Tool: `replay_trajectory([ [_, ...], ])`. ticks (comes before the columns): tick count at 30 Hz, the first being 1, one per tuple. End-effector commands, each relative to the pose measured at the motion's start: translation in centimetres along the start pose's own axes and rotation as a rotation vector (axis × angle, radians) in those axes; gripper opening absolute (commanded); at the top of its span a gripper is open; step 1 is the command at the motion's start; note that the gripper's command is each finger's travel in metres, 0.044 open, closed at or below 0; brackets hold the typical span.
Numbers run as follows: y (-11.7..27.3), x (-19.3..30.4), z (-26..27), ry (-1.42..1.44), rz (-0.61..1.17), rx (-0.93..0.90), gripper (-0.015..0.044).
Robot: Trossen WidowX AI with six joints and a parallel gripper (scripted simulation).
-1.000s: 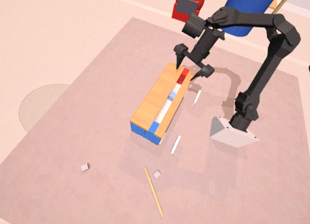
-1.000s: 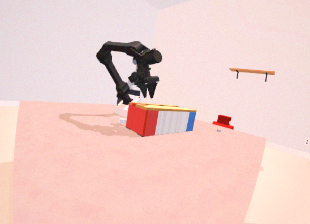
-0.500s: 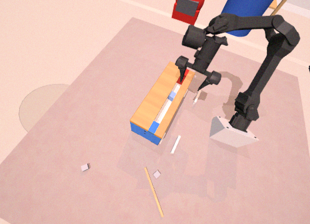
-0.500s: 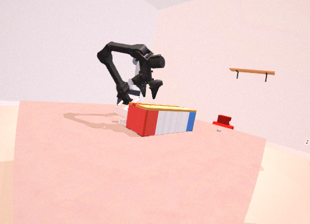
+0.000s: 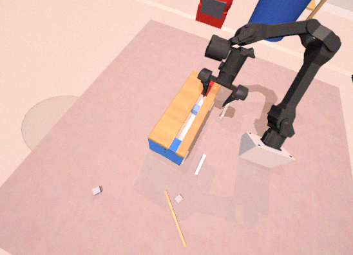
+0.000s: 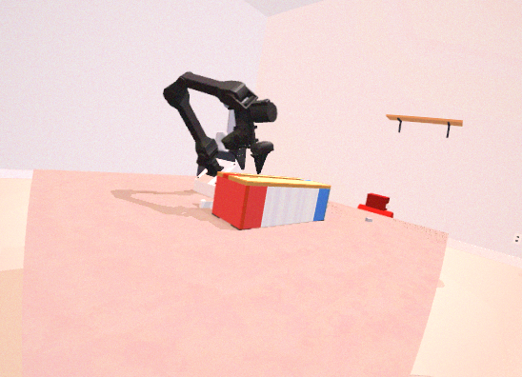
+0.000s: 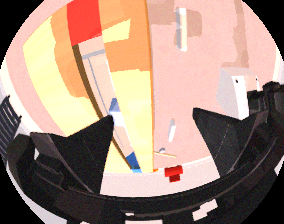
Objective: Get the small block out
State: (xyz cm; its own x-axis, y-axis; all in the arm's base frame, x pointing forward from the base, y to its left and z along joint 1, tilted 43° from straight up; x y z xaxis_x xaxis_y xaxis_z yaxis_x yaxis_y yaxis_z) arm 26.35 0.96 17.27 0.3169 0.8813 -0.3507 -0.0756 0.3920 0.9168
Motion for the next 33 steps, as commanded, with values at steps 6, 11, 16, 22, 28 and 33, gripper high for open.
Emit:
replay_trajectory([
  [6,-1.6,-0.4,0.0,0.005,0.002,0.007,0.04],
  [11,-2.4,-0.7,0.0,0.005,0.002,0.007,0.04],
  [16,-3.1,-0.9,0.0,0.005,0.001,0.006,0.04],
  [22,-4.0,-1.3,0.0,0.005,0.0,0.006,0.04],
  [28,-5.0,-1.6,0.0,0.005,-0.001,0.005,0.04],
  [33,-4.8,-1.6,0.1,-0.001,-0.003,-0.003,0.04],
])
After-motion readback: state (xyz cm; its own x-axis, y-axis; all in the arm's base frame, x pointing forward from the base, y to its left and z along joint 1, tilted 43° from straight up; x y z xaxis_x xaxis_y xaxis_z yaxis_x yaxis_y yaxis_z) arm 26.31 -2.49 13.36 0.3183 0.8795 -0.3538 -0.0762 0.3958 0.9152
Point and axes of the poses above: the point midway between the two fingers, 35 mm back from their tips, its own y axis back along the fingers, its own z axis across the jaws, x = y × z, the point moved 6 cm from there along y, back along the fingers, and after that the axes turned 10 degrees about -y, right-handed, at the moved point
